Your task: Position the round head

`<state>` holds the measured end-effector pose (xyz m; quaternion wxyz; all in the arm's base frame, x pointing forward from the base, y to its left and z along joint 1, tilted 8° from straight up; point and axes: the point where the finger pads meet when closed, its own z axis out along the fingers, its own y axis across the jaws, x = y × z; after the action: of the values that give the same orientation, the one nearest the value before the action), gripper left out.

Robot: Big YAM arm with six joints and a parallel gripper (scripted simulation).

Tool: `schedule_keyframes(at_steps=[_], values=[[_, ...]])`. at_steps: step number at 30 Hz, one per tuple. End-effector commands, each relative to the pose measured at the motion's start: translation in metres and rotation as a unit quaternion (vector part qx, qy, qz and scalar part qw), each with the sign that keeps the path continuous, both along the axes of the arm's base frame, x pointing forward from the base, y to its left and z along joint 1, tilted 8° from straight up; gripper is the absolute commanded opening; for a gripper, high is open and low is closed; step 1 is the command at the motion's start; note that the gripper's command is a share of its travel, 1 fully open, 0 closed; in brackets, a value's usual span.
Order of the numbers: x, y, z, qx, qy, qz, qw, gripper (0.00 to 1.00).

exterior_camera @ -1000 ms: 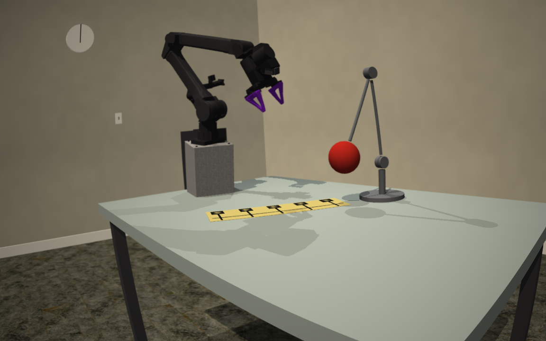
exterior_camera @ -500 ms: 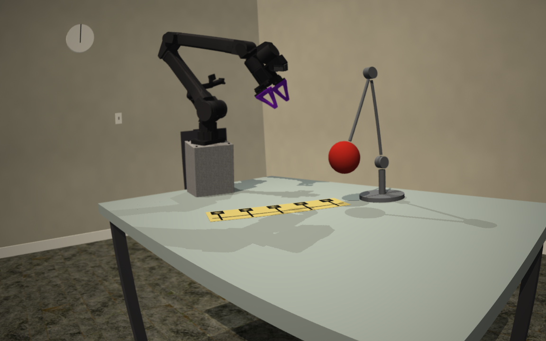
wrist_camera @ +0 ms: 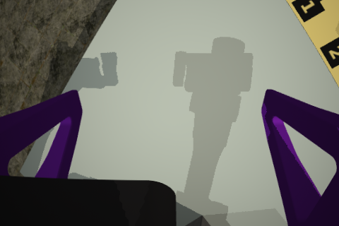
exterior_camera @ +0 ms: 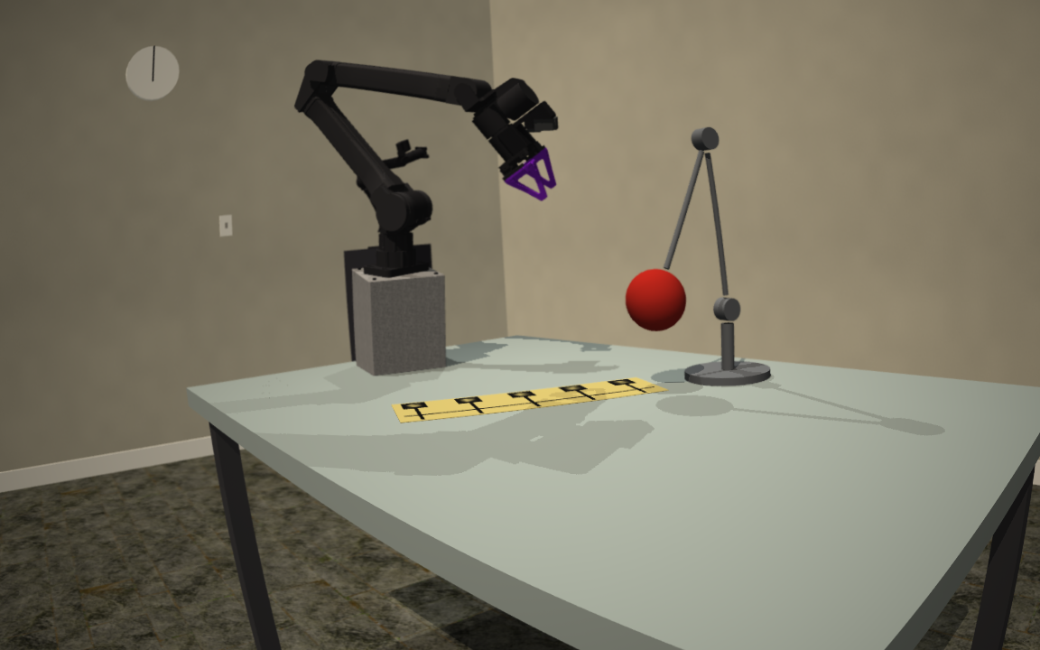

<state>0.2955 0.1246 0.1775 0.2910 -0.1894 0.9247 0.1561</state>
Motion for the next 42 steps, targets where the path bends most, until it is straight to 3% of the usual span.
schedule_keyframes(at_steps=[1, 19, 34, 36, 42], values=[[0.008, 0.011, 0.018, -0.003, -0.035, 0.034, 0.999, 1.00], [-0.013, 0.054, 0.026, -0.005, -0.082, 0.166, 0.983, 1.00], [0.076, -0.011, 0.015, -0.017, -0.097, 0.203, 0.974, 1.00], [0.076, -0.011, 0.015, -0.017, -0.097, 0.203, 0.974, 1.00], [0.102, -0.033, 0.004, -0.015, -0.096, 0.215, 0.972, 1.00]])
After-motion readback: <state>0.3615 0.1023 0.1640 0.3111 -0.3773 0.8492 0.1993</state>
